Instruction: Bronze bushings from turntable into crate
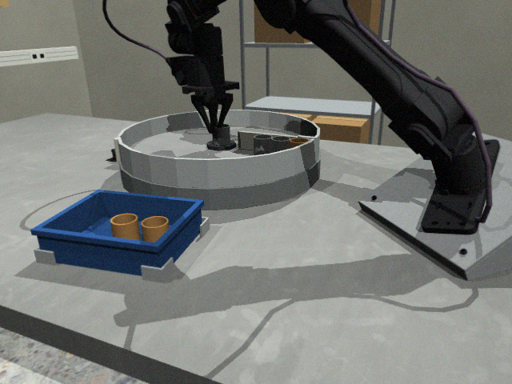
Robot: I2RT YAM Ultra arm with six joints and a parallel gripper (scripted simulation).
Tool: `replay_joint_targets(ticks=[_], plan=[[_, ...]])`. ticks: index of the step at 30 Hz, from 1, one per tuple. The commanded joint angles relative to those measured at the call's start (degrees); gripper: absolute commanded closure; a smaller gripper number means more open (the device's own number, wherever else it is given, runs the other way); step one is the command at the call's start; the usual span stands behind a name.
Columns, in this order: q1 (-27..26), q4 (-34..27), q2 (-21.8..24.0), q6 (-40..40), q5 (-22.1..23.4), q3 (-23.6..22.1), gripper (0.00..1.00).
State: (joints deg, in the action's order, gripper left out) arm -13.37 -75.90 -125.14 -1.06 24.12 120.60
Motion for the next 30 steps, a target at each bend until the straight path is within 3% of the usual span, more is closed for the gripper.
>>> replay_joint_targets(ticks=[1,21,30], plan=[[-0.65,0.74,2.35,0.27,-0.24,0.90,0.84],[-0.65,0.74,2.35,0.27,-0.24,0.90,0.84],[-2.03,-4.51,1.83,-1.39,0.45,5.12,0.84]])
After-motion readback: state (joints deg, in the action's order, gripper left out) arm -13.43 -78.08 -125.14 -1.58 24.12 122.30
